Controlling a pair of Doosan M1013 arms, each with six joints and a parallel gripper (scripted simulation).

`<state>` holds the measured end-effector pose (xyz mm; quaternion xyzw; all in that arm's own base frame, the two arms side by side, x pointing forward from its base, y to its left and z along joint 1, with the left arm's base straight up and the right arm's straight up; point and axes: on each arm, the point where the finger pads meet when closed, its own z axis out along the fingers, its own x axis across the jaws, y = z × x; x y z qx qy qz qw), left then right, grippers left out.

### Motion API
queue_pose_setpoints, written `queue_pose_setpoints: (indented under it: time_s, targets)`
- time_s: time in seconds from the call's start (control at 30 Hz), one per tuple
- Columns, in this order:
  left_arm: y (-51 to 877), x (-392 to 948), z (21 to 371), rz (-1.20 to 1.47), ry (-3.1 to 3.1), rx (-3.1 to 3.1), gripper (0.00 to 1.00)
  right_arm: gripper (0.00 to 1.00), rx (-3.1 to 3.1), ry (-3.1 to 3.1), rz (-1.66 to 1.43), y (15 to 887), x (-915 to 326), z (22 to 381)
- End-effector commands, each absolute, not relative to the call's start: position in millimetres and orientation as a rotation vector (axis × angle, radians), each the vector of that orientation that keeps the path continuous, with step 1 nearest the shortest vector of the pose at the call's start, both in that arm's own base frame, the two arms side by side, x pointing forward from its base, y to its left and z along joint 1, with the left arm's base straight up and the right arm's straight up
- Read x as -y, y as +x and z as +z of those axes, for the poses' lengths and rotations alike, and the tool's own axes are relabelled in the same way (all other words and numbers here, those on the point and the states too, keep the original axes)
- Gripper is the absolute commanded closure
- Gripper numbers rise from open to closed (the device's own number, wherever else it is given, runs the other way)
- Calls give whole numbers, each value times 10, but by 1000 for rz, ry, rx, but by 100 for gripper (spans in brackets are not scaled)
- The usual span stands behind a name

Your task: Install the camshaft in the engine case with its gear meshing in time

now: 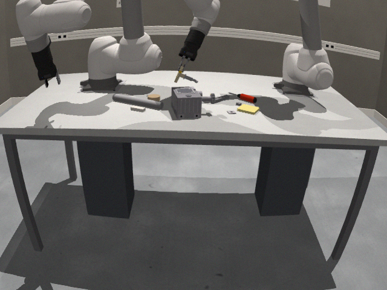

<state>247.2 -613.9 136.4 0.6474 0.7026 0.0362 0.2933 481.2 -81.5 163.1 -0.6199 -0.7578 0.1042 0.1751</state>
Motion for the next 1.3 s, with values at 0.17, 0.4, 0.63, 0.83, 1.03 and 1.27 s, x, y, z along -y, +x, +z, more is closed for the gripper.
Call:
queue_pose_setpoints:
  time_s: [0.17, 0.4, 0.63, 0.83, 1.03, 1.27]
  targets:
    - [2475, 6142, 1374, 96, 1727, -1867, 71, 0, 2148, -1757, 294, 4816, 815, 1639]
    - [2481, 6130, 1373, 100, 1748, -1853, 71, 0, 2148, -1757, 294, 4816, 815, 1639]
    - [2492, 6110, 1371, 107, 1783, -1827, 71, 0, 2148, -1757, 294, 4816, 815, 1639]
    - [2506, 6085, 1370, 115, 1828, -1792, 71, 0, 2148, -1757, 294, 4816, 815, 1639]
    - [2534, 6041, 1373, 130, 1903, -1735, 71, 0, 2148, -1757, 294, 4816, 815, 1639]
    - [2565, 5994, 1380, 147, 1982, -1672, 71, 0, 2148, -1757, 294, 4816, 815, 1639]
